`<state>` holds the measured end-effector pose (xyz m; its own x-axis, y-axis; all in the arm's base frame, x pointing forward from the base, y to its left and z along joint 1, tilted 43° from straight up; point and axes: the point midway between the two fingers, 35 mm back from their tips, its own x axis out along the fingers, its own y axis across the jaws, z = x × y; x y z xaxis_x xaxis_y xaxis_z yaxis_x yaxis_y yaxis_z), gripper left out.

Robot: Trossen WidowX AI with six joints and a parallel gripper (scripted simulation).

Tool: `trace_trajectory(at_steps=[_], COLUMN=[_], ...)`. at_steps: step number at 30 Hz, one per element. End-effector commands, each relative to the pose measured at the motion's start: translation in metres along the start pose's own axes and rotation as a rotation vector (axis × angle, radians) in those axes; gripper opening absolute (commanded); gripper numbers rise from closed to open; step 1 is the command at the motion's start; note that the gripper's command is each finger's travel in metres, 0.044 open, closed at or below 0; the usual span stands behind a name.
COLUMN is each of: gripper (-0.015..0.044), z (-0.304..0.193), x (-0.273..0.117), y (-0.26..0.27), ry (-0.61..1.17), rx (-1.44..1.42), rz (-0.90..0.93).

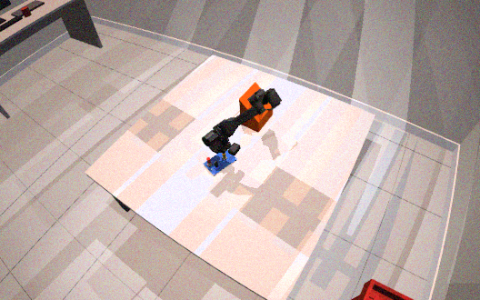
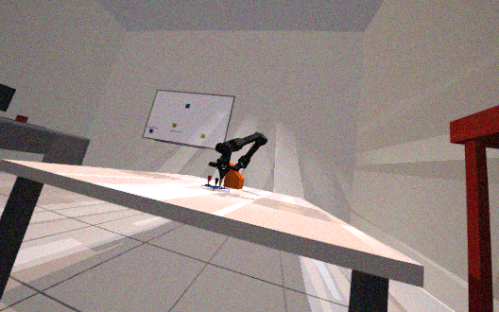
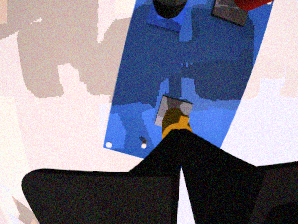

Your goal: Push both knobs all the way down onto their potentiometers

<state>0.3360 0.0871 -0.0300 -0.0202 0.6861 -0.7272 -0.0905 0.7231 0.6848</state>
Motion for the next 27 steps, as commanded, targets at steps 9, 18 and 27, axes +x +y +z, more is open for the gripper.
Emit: trace_trajectory(at_steps=[9, 18, 27], gripper=[0.0000, 0.0000, 0.0000], z=[0.001, 0.001, 0.001], x=[0.009, -0.005, -0.019], y=[0.002, 0.002, 0.002], ry=[0.018, 0.018, 0.018], rx=[-0.027, -0.027, -0.027], rz=[-0.002, -0.002, -0.002])
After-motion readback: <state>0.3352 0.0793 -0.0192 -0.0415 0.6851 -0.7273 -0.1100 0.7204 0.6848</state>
